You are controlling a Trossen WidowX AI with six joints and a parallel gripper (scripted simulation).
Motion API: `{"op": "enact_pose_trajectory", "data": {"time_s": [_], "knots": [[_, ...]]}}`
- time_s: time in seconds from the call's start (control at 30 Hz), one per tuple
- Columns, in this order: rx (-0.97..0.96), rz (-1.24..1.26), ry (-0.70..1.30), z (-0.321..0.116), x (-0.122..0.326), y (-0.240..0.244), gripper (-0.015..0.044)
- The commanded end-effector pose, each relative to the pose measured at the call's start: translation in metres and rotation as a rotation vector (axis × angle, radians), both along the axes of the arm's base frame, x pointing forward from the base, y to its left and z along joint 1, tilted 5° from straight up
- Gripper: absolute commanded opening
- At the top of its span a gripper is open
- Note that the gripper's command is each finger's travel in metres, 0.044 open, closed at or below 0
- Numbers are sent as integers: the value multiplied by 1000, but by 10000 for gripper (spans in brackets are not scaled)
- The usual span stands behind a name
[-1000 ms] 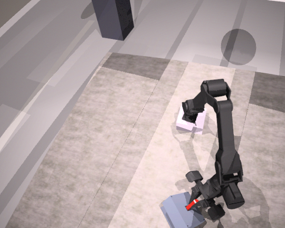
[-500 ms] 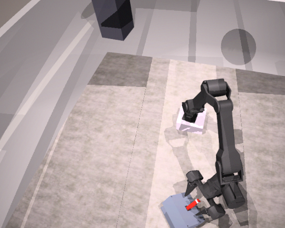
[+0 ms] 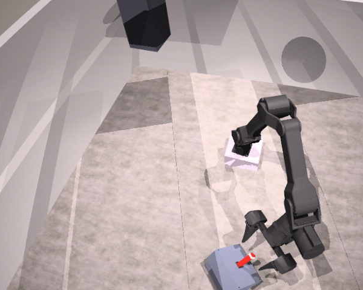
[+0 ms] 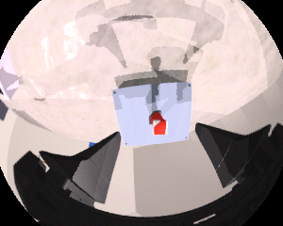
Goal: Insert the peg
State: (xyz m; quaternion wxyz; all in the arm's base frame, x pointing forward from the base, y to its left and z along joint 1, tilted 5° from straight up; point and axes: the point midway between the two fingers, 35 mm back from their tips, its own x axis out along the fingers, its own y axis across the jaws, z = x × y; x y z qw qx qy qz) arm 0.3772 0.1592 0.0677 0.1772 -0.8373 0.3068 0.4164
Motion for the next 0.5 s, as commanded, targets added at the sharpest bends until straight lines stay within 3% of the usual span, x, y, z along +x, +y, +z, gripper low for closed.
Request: {"op": "enact_pose_trajectory", "data": {"time_s": [0.0,0.47], "knots": [[4,-3,-9,9,-2,4,440],[4,0,-5,35,-20,18,440]]}}
